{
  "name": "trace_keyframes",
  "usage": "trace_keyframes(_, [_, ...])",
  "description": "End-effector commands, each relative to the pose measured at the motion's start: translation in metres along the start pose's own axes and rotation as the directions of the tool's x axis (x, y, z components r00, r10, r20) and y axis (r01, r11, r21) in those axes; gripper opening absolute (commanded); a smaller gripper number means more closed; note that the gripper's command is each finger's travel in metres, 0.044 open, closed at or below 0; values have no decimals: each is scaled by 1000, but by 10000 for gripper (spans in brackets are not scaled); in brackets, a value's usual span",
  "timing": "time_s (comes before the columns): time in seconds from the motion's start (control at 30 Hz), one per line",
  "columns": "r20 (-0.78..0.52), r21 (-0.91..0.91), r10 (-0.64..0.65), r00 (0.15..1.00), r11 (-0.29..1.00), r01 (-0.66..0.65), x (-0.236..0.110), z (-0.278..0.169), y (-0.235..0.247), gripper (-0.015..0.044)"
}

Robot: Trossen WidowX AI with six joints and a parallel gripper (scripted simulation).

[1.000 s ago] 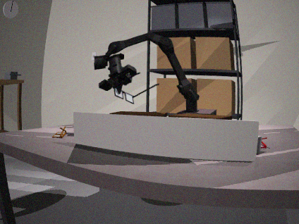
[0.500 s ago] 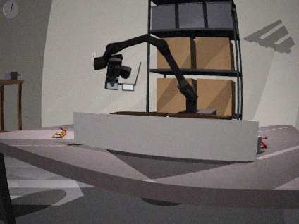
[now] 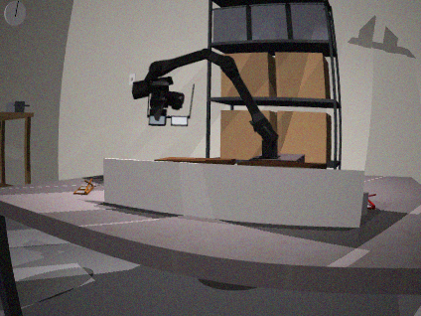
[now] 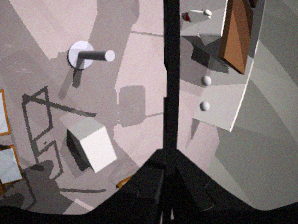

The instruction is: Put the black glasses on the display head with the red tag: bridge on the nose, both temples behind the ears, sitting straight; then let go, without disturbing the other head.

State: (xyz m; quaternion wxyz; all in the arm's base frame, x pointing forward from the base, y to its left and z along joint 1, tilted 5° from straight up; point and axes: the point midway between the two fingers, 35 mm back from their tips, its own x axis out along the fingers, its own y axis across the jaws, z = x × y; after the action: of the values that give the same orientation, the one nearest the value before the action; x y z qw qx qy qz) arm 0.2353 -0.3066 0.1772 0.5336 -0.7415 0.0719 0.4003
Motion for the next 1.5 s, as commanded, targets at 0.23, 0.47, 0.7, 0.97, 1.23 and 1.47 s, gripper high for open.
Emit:
trace_keyframes(0.23, [0, -3, 2, 1000, 1000, -2, 0, 0, 0, 0])
trace_keyframes(0.47, [0, -3, 2, 1000, 1000, -2, 0, 0, 0, 0])
trace_keyframes(0.7, [6, -68, 10, 1000, 998, -10, 2, 2, -1, 0])
trace_keyframes(0.97, [37, -366, 49, 998, 930, -32, 13, 9, -5, 0])
trace_keyframes(1.23, [65, -638, 91, 994, 770, -28, 24, 16, -8, 0])
trace_keyframes(1.47, [88, -824, 127, 988, 567, 0, 33, 23, -11, 0])
